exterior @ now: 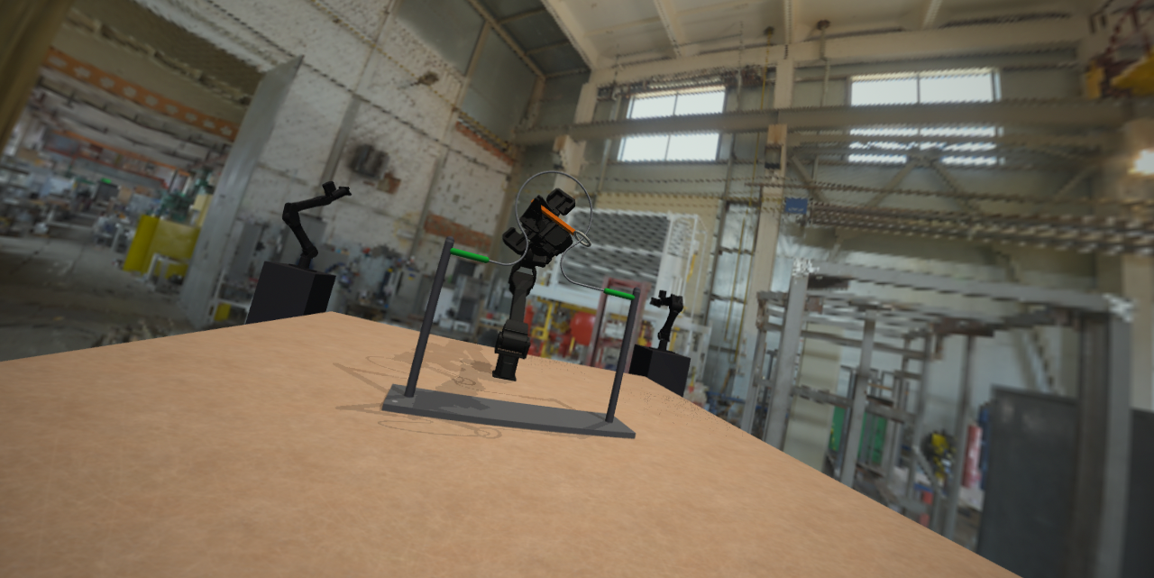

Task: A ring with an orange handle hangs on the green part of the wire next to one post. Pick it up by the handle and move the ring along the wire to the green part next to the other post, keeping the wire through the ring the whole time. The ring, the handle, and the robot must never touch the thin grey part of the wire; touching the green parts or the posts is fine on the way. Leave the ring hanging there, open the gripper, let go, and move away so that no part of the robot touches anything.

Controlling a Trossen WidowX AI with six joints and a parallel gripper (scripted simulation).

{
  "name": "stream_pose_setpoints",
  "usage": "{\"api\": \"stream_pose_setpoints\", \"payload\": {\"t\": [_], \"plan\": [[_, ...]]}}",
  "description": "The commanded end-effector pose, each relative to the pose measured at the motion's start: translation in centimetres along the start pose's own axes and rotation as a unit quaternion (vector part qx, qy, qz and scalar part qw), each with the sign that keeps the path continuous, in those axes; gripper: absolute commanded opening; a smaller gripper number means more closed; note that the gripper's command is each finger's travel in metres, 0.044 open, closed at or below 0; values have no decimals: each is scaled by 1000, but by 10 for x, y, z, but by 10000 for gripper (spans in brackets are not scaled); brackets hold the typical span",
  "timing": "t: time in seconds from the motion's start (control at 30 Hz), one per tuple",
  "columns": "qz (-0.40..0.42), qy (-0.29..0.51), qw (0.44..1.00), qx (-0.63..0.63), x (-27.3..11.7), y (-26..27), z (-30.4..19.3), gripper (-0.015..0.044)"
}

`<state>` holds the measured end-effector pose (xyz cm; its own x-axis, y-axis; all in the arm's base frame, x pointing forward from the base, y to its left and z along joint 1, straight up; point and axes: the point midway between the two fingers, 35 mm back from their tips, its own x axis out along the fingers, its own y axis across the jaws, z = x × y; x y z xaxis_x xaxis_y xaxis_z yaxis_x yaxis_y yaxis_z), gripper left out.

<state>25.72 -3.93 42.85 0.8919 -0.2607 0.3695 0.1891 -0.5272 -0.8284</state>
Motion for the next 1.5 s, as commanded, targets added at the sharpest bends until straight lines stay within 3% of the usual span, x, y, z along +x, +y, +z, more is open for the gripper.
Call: {"api": "stream_pose_setpoints", "payload": {"t": [0.0, 0.7, 1.47], "plan": [[-13, -2, 1000, -24, 0, -1, 0, -150], [-45, -7, 996, -77, 0, 7, -2, -150], [39, 12, 997, 66, -6, 63, -5, -150]]}}
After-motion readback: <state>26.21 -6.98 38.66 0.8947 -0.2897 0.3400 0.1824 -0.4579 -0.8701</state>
